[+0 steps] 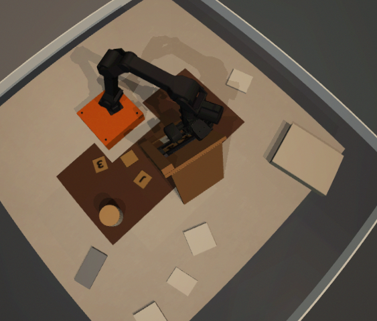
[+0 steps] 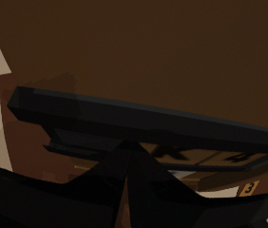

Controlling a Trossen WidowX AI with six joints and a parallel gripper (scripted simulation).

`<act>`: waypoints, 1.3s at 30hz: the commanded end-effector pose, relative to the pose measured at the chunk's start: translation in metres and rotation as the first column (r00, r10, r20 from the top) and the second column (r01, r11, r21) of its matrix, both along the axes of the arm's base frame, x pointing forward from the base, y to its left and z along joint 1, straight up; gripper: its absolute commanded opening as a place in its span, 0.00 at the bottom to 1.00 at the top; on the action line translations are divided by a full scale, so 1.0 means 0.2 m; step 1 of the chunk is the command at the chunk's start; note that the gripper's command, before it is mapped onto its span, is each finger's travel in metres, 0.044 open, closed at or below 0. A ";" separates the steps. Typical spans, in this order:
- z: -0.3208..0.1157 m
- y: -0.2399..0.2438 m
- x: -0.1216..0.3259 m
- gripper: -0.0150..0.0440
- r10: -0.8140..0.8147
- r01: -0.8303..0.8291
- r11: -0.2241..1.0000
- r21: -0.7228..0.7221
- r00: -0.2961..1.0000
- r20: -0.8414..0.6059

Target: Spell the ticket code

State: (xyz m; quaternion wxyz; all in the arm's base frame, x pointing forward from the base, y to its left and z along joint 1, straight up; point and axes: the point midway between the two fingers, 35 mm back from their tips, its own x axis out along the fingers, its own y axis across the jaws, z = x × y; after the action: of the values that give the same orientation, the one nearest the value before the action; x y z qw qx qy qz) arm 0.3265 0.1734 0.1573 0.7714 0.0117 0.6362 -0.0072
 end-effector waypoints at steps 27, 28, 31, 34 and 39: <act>0.00 -0.04 0.00 0.25 0.004 -0.004 1.000 0.004 1.000 0.002; 0.01 -0.03 -0.01 0.25 0.004 -0.004 1.000 0.004 1.000 0.002; 0.02 -0.03 -0.03 0.25 0.004 -0.004 1.000 0.004 1.000 0.001; 0.04 -0.03 -0.04 0.25 0.004 -0.004 1.000 0.004 1.000 0.001; 0.05 -0.03 -0.06 0.25 0.004 -0.004 1.000 0.004 1.000 0.001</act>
State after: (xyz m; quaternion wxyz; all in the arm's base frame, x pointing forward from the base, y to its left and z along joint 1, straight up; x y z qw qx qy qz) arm 0.3171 0.1682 0.1633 0.7697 0.0113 0.6383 -0.0028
